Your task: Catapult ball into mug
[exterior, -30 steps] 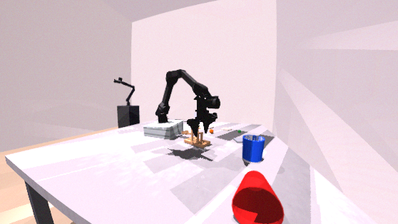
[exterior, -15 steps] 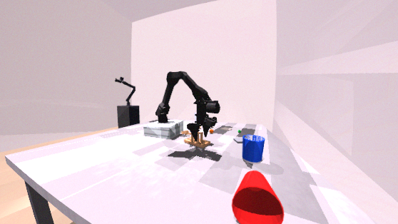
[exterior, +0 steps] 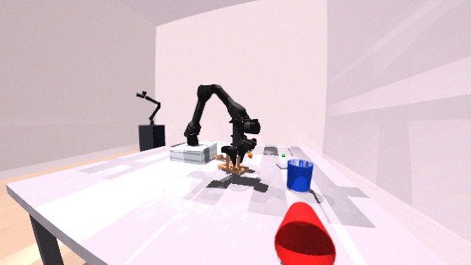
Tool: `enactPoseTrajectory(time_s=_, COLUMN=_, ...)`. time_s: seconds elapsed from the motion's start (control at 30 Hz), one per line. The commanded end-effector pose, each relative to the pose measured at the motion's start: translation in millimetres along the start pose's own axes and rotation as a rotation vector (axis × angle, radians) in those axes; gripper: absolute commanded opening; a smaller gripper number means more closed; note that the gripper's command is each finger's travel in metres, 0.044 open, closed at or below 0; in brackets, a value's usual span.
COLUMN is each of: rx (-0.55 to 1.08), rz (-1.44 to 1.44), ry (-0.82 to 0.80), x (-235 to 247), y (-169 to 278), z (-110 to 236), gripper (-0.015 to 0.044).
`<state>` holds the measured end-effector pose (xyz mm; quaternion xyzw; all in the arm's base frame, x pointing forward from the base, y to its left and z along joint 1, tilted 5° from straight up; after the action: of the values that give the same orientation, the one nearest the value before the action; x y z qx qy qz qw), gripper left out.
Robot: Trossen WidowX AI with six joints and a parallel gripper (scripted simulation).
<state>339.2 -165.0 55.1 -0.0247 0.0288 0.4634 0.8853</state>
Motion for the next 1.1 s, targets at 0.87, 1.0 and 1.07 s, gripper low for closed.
enactPoseTrajectory(time_s=0.87, rx=0.001, rz=0.002, ry=-0.001, x=1.1, y=-2.3, z=26.6, gripper=0.0000)
enactPoseTrajectory(time_s=1.0, rx=0.001, rz=0.003, ry=-0.001, x=1.2, y=-2.3, z=20.0, gripper=0.0000)
enactPoseTrajectory(time_s=1.07, rx=0.001, rz=0.003, ry=-0.001, x=1.3, y=-2.2, z=16.7, gripper=0.0000)
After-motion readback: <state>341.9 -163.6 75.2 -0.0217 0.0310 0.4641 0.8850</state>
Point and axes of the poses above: the point midway between the two fingers, 35 mm back from their tips, its own z axis back along the fingers, its own x axis across the jaws, y = z × x, the point moved 7 cm from there along z, back along the fingers, and after that the axes turned 8 degrees about -z, right-handed, at the moved point
